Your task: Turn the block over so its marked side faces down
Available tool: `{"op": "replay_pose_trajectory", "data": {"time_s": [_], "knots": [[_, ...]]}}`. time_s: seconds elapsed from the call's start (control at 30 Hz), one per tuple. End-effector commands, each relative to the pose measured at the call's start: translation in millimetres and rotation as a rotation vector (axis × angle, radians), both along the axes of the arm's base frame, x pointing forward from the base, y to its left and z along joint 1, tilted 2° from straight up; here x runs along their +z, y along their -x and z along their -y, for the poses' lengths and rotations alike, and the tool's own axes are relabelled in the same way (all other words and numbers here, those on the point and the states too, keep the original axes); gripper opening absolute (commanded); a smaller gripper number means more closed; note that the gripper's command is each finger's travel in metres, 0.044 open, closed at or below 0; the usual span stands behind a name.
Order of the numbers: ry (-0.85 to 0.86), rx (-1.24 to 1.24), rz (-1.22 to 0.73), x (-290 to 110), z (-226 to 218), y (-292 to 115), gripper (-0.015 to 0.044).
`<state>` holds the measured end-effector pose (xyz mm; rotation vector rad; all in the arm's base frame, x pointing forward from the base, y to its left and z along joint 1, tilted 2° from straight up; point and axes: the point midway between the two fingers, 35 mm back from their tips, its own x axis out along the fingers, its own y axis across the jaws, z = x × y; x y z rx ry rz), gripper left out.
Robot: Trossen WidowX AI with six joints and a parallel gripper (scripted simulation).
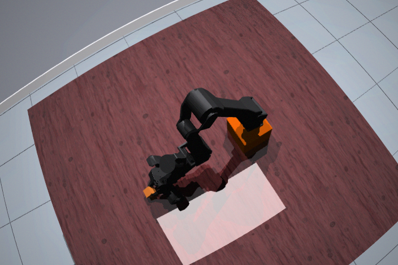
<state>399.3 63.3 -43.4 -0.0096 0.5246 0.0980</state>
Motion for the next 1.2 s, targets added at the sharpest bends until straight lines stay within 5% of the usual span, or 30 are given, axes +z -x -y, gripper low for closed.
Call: {"op": "replay_pose_trajectory", "data": {"time_s": [0.0, 0.43, 0.97, 1.17], "knots": [[0.006, -0.002, 0.023, -3.1, 1.0, 3.2, 0.0], [0.005, -0.002, 0.025, -3.1, 1.0, 3.3, 0.0], [0.005, -0.002, 0.025, -3.1, 1.0, 3.3, 0.042], [0.005, -0.002, 0.025, -3.1, 1.0, 3.3, 0.044]]}}
